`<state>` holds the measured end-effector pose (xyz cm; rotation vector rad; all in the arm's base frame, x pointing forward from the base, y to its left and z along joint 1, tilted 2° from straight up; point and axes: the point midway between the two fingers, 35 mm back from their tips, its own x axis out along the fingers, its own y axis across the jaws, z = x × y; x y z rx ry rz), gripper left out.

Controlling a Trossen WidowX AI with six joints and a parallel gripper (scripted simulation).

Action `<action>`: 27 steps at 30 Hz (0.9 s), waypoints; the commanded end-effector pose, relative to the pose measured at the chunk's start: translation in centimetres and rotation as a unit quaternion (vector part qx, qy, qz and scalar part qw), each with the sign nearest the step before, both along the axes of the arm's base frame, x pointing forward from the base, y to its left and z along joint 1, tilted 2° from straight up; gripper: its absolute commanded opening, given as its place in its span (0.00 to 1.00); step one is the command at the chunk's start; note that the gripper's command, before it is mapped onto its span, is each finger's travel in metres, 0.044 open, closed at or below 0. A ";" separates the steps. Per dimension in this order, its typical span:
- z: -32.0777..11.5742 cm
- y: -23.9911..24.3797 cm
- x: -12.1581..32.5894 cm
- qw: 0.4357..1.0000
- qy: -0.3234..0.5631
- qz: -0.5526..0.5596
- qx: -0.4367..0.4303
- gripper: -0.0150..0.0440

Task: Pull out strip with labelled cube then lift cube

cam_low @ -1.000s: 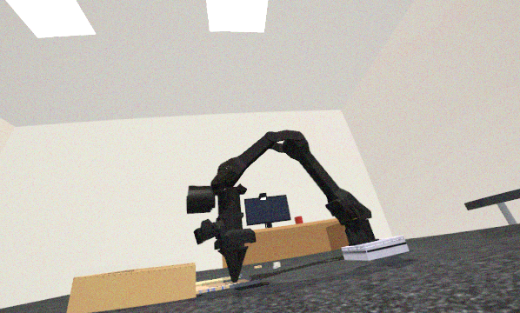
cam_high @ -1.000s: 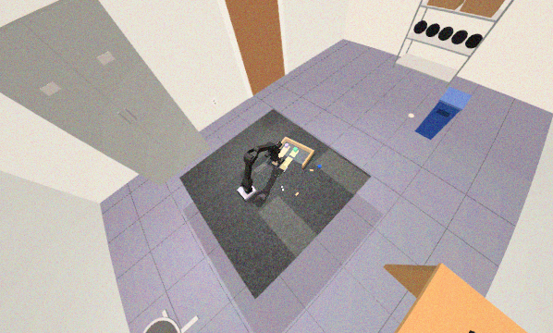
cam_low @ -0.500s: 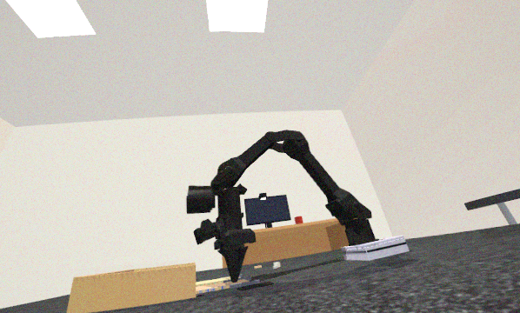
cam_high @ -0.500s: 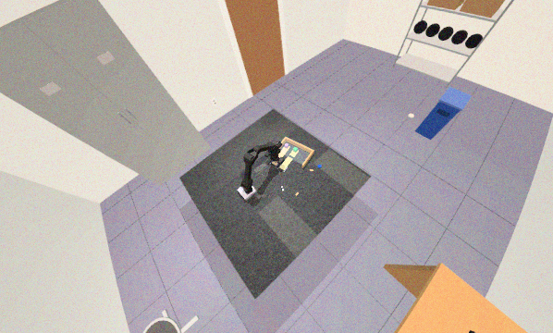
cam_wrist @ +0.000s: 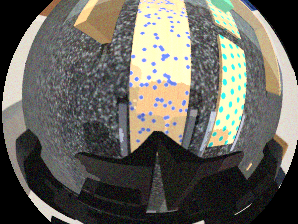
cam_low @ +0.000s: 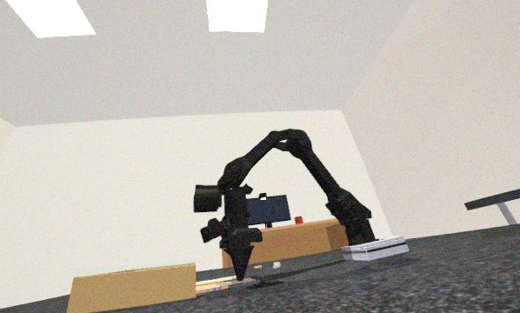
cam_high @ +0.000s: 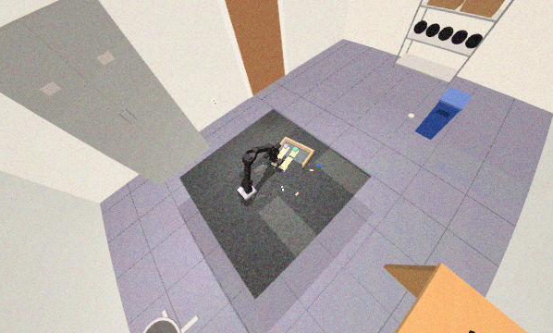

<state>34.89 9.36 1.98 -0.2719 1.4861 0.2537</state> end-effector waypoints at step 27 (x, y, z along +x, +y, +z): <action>-0.9 -1.6 -4.8 1.000 0.010 0.003 -0.003 0.25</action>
